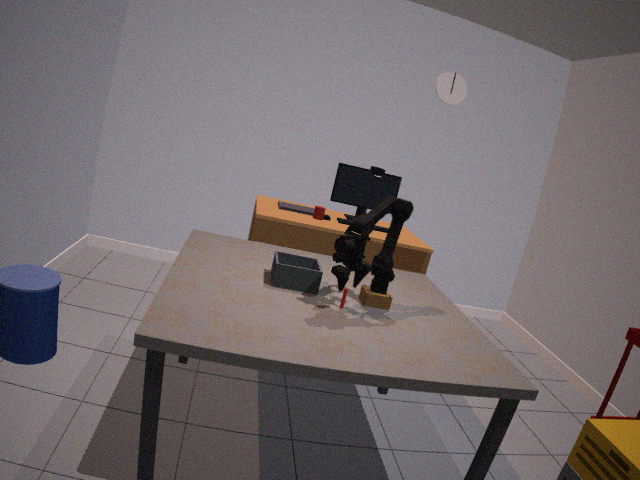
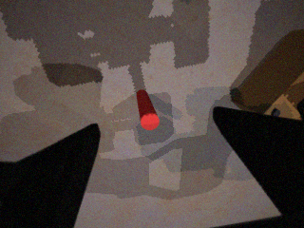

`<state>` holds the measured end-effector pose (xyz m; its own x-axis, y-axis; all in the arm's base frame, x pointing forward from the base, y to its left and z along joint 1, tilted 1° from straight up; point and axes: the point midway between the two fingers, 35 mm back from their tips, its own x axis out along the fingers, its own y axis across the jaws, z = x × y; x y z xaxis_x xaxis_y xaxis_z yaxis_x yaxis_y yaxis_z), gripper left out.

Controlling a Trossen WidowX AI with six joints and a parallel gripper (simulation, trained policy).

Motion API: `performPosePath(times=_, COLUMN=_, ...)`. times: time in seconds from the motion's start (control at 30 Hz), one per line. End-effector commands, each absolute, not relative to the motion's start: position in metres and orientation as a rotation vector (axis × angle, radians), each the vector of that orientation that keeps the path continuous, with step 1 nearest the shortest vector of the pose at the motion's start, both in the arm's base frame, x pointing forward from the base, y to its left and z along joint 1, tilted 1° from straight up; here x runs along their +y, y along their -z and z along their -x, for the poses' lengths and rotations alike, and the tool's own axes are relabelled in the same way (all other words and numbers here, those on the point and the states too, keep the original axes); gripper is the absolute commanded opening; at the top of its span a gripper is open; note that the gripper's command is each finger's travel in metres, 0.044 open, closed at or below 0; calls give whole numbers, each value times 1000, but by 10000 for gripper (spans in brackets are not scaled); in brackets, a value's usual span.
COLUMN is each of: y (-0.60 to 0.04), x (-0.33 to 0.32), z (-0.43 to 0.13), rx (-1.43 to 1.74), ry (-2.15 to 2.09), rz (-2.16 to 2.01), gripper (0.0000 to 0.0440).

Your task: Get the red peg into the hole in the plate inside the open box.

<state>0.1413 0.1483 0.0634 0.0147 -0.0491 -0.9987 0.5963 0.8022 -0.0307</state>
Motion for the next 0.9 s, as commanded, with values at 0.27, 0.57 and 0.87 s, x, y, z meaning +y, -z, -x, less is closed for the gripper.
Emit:
performPosePath(times=0.27, y=-14, x=150, z=-148, rx=1454, ry=545, rz=-465, gripper=426)
performPosePath(times=0.57, y=8, x=144, z=-145, rx=1480, ry=597, rz=-430, gripper=197)
performPosePath(times=0.87, y=14, x=141, z=-143, rx=1505, ry=653, rz=-376, gripper=0)
